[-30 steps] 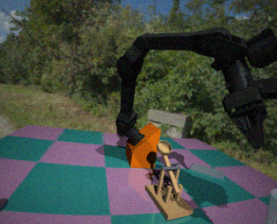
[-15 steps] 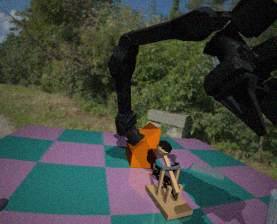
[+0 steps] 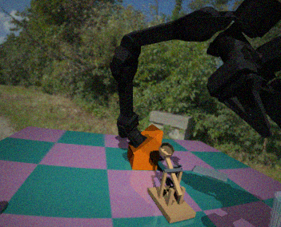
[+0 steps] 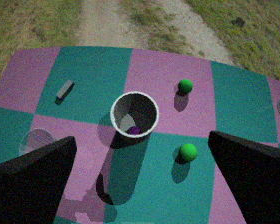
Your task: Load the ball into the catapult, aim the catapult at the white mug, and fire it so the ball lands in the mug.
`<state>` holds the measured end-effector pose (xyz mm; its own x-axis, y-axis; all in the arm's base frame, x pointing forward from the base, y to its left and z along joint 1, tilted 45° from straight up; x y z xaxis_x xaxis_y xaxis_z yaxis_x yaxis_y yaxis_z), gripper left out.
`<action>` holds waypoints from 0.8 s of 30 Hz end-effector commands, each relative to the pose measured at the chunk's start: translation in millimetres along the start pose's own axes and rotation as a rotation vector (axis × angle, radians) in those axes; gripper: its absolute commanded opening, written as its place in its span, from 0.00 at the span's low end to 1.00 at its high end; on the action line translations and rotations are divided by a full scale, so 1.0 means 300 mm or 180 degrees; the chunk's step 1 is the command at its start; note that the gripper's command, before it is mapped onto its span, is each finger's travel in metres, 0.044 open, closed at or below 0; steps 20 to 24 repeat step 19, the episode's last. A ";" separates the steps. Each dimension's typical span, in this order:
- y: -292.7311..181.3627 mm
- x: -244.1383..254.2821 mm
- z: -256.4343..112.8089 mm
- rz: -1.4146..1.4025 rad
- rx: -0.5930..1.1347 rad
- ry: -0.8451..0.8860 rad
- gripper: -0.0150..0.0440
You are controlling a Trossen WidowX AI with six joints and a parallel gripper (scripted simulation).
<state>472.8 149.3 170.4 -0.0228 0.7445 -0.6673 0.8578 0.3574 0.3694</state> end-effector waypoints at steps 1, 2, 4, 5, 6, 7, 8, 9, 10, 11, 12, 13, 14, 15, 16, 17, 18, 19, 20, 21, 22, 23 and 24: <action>0.002 -0.003 -0.001 0.0026 -0.0008 -0.0008 1.00; 0.002 -0.003 -0.001 0.0026 -0.0008 -0.0008 1.00; 0.000 0.000 0.000 0.0001 0.0000 0.0000 1.00; 0.000 0.000 0.000 0.0001 0.0000 0.0000 1.00; 0.000 0.000 0.000 0.0001 0.0000 0.0000 1.00; 0.000 0.000 0.000 0.0001 0.0000 0.0000 1.00; 0.000 0.000 0.000 0.0001 0.0000 0.0000 1.00; 0.000 0.000 0.000 0.0001 0.0000 0.0000 1.00; 0.000 0.000 0.000 0.0001 0.0000 0.0000 1.00; 0.000 0.000 0.000 0.0001 0.0000 0.0000 1.00; 0.000 0.000 0.000 0.0001 0.0000 0.0000 1.00; 0.000 0.000 0.000 0.0001 0.0000 0.0000 1.00; 0.000 0.000 0.000 0.0001 0.0000 0.0000 1.00; 0.000 0.000 0.000 0.0001 0.0000 0.0000 1.00; 0.000 0.000 0.000 0.0001 0.0000 0.0000 1.00; 0.000 0.000 0.000 0.0001 0.0000 0.0000 1.00; 0.000 0.000 0.000 0.0001 0.0000 0.0000 1.00; 0.000 0.000 0.000 0.0001 0.0000 0.0000 1.00; 0.000 0.000 0.000 0.0001 0.0000 0.0000 1.00; 0.000 0.000 0.000 0.0001 0.0000 0.0000 1.00; 0.000 0.000 0.000 0.0001 0.0000 0.0000 1.00; 0.000 0.000 0.000 0.0001 0.0000 0.0000 1.00; 0.000 0.000 0.000 0.0001 0.0000 0.0000 1.00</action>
Point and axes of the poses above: the point midway between the two fingers, 35 mm back from their tips, its own z axis out along the fingers, its own x axis across the jaws, y = z × x, the point moved 10 cm from there along -z, back along the fingers, and after that the axes turned 1 degree about z, right-handed, at the moved point
